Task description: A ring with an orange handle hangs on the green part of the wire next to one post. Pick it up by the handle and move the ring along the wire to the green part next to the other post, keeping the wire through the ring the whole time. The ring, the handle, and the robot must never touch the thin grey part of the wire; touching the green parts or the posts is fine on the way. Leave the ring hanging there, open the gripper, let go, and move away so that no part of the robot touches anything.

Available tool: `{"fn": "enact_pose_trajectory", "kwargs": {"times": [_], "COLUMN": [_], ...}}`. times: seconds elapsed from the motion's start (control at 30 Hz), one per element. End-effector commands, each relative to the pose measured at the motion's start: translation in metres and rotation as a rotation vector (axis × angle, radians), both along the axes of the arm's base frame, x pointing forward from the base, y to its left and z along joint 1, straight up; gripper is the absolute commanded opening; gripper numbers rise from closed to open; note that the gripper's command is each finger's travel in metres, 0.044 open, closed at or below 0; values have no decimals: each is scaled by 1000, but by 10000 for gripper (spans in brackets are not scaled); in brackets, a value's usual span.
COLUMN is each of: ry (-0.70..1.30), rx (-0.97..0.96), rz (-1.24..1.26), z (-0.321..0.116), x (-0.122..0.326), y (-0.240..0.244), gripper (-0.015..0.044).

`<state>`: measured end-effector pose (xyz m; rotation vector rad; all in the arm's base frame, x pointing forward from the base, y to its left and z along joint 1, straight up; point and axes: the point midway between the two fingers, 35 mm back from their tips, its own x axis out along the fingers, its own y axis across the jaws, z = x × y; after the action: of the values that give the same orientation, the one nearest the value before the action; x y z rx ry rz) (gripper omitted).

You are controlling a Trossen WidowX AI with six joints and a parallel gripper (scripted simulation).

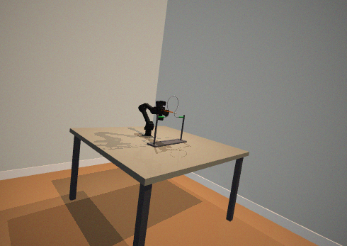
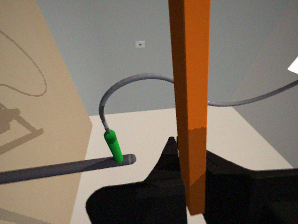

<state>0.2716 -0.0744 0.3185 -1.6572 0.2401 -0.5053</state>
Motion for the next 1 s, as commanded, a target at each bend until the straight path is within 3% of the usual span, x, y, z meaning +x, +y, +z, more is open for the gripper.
{"fn": "enact_pose_trajectory", "kwargs": {"times": [0.0,0.97], "ry": [3,75], "rx": [95,822], "rz": [-4,5], "z": [-13,-116], "x": [-1,-3], "y": [-2,35], "gripper": [-150,-150]}}
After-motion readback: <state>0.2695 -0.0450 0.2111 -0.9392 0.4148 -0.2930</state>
